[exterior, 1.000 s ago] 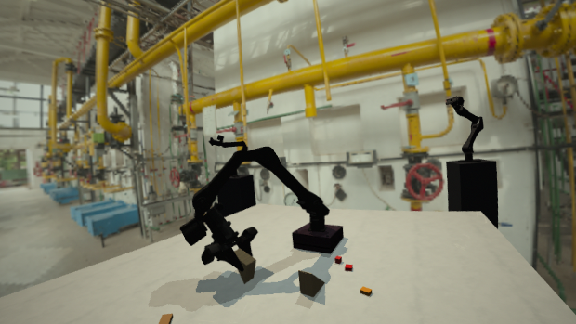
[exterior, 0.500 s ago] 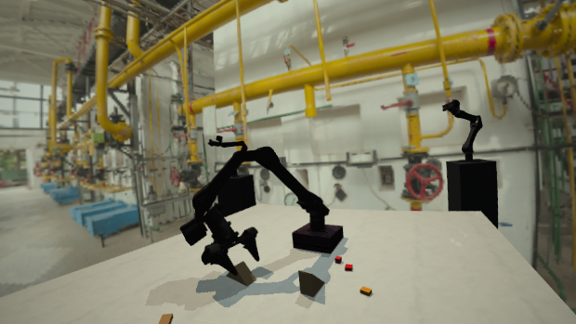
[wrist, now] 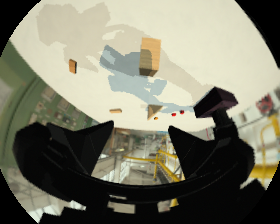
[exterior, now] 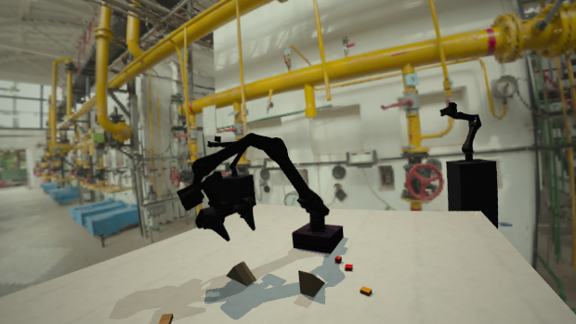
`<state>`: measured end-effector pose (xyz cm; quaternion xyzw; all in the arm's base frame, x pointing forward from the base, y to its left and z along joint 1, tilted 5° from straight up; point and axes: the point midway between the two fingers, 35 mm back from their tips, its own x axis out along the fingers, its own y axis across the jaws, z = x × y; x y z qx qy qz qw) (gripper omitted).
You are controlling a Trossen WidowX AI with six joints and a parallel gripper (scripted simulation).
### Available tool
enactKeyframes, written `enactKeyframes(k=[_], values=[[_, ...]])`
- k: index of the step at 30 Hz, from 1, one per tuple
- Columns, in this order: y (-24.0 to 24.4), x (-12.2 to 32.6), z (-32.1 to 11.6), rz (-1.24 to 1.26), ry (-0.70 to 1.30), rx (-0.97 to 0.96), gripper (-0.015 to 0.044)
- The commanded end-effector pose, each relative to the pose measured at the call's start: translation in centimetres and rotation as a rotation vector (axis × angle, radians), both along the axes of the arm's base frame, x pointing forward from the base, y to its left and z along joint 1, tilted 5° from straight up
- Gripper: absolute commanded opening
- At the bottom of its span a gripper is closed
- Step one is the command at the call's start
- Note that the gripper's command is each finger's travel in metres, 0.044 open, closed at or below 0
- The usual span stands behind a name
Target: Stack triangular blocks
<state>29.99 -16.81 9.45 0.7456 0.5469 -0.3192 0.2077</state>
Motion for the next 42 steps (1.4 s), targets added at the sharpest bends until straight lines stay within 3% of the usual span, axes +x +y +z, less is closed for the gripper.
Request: enactKeyframes(k=[1,6,9,17,31,42], values=[[-0.9,-0.2,-0.6,-0.003,0.0,-0.002,0.044],[-7.9,-2.8,-4.7,-0.024,-0.019,-0.031,0.044],[-9.7,-3.9,-6.0,-0.029,-0.024,-0.037,0.044],[-9.4,-3.8,-6.3,-0.027,-0.022,-0.036,0.044],[-3.0,-2.1,-13.1,0.019,0.018,-0.008,0.044],[-2.9,-1.9,-13.1,0.019,0.018,-0.007,0.044]])
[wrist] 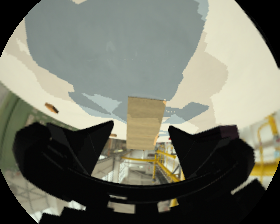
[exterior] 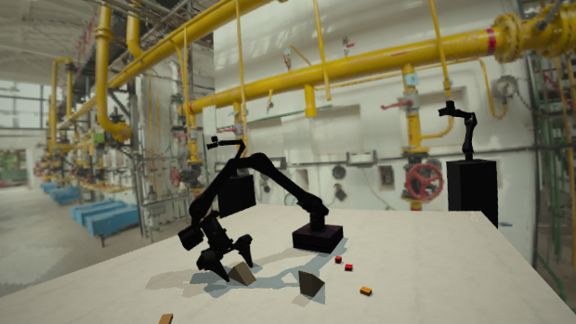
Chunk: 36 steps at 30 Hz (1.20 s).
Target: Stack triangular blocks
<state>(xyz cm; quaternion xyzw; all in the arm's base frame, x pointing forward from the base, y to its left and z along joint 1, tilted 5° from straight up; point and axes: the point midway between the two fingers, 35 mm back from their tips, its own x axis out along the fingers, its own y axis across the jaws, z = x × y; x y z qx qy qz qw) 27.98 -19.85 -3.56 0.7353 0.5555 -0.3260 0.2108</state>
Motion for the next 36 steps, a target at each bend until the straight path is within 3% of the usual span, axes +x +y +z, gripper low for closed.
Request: enactKeyframes(k=[1,12,19,23,36], values=[[0.1,0.1,-0.1,-0.004,0.001,0.003,0.044],[0.0,0.0,0.0,0.001,0.0,0.001,0.0151],[0.0,0.0,0.0,0.001,0.0,0.001,0.0105],[0.0,0.0,0.1,0.001,0.0,0.001,0.0],[-0.3,0.6,5.8,0.0,0.0,0.001,0.0]])
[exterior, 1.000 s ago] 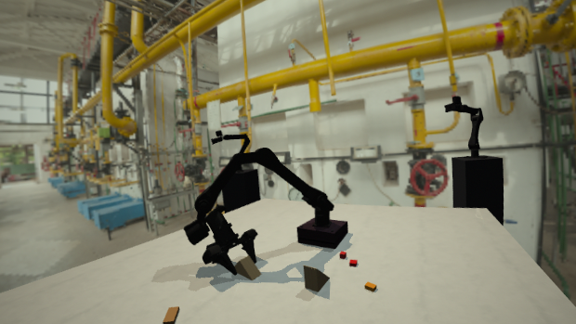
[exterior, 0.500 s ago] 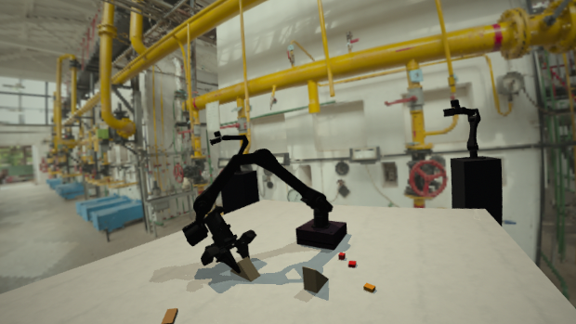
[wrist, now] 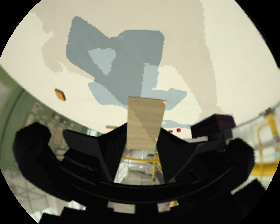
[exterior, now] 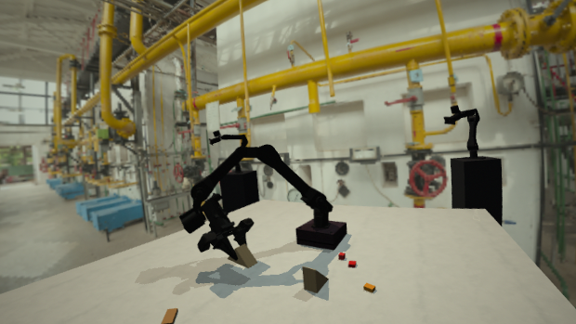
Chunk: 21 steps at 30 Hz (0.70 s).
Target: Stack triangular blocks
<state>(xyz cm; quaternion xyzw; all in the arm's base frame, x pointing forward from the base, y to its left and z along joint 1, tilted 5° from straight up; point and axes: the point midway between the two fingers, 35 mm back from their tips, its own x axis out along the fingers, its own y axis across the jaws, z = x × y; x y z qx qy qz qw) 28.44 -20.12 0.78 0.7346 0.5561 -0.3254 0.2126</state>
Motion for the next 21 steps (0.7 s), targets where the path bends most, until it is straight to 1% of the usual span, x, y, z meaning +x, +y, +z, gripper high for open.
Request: enactKeyframes(k=[1,9,15,21], values=[[0.0,0.1,2.0,-0.003,0.002,0.003,0.0],[0.2,0.1,5.6,-0.003,0.002,0.003,0.0],[0.1,0.1,5.4,0.007,-0.005,-0.009,0.0],[0.6,0.1,5.2,0.152,-0.069,-0.096,0.0]])
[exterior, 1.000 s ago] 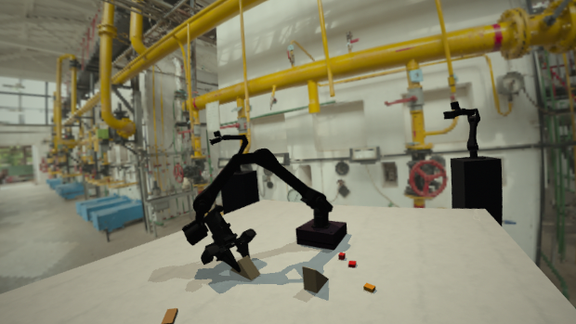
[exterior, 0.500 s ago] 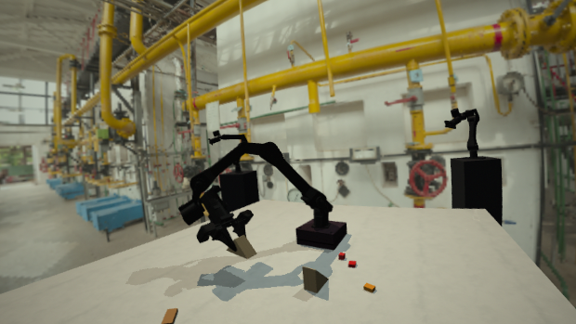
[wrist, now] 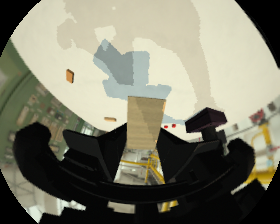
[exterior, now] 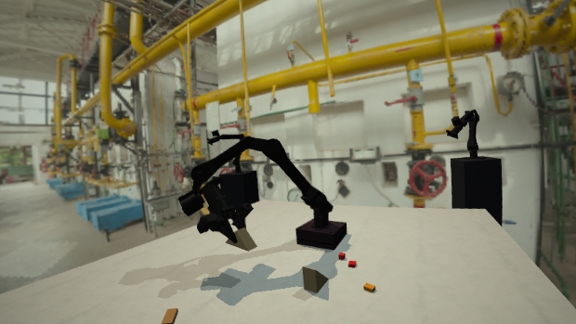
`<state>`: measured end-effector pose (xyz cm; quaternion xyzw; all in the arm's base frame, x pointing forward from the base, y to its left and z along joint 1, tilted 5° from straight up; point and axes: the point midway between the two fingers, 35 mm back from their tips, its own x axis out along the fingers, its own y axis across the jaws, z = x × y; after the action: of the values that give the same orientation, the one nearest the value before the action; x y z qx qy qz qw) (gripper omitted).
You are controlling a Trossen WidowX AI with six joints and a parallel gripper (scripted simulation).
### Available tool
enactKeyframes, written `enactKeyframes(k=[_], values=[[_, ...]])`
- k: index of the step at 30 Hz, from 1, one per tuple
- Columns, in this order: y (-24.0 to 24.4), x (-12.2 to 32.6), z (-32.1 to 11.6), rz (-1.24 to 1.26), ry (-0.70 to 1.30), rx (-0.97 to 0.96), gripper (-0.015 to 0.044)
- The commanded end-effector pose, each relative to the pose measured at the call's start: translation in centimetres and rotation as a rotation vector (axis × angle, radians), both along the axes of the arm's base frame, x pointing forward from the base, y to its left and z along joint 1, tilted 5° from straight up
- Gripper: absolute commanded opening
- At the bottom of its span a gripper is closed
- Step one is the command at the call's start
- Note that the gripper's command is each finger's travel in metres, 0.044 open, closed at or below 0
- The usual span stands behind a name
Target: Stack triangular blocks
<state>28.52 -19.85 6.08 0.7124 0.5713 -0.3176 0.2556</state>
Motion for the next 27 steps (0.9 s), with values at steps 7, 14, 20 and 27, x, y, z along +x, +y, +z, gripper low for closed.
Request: enactKeyframes(k=[7,14,20,27], values=[[0.8,0.0,-0.2,0.273,-0.108,-0.154,0.0],[1.2,0.0,-0.3,0.478,-0.18,-0.258,0.0],[1.4,0.0,-0.2,0.656,-0.234,-0.342,0.0],[1.6,0.2,-0.1,0.867,-0.288,-0.434,0.0]])
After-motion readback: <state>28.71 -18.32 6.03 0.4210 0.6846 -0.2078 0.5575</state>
